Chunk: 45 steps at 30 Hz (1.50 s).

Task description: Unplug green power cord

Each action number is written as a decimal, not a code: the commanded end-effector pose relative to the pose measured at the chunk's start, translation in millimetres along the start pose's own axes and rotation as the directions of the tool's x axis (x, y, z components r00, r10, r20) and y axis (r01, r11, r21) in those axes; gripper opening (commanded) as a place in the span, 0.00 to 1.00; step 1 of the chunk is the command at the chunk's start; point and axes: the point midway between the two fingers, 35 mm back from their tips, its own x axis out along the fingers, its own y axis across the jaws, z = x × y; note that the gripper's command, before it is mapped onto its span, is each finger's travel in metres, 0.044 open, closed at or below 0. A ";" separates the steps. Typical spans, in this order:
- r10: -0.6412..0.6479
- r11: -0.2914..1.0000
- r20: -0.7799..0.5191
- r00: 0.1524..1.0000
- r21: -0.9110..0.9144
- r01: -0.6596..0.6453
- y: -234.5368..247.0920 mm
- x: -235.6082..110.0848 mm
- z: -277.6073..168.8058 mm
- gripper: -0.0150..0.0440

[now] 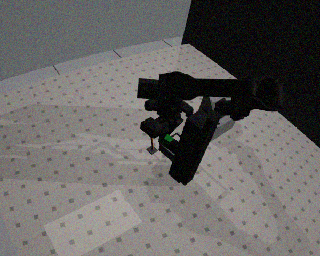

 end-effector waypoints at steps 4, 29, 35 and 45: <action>0.004 1.000 0.062 0.998 -0.005 -0.004 1.7 -10.1 32.0 0.25; 0.005 1.000 0.061 0.998 -0.003 -0.005 0.3 -22.5 85.8 1.00; 0.005 1.000 0.061 0.998 -0.003 -0.005 0.3 -22.5 85.8 1.00; 0.005 1.000 0.061 0.998 -0.003 -0.005 0.3 -22.5 85.8 1.00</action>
